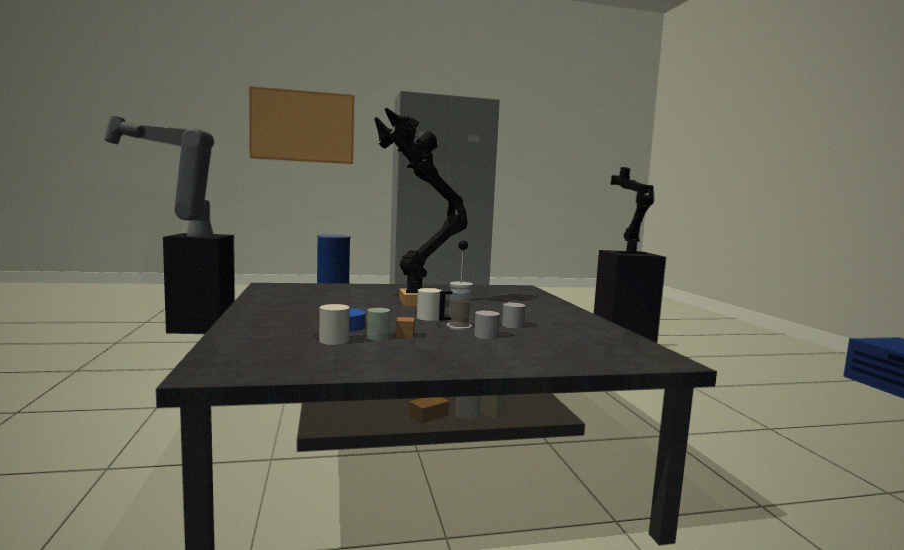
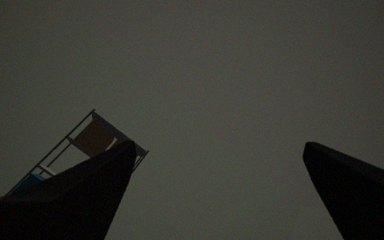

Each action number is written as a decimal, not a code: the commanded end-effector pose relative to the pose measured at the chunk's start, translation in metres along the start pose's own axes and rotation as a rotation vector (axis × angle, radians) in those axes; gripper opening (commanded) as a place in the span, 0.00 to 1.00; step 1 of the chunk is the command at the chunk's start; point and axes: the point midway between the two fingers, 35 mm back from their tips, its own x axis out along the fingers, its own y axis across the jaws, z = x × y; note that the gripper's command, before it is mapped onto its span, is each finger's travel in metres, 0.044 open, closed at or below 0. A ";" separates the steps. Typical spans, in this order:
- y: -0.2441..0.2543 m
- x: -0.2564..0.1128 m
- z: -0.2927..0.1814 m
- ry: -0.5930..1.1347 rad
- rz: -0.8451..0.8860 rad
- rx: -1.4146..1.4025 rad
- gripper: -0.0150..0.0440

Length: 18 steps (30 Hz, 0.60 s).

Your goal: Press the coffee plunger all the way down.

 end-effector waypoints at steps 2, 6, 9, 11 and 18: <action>0.076 0.007 0.000 -0.022 0.273 0.235 1.00; 0.136 -0.004 0.015 -0.024 0.509 0.427 1.00; 0.176 -0.020 0.032 -0.026 0.685 0.548 1.00; 0.201 -0.036 0.046 -0.020 0.811 0.624 1.00; 0.266 -0.117 0.101 0.023 1.260 0.825 1.00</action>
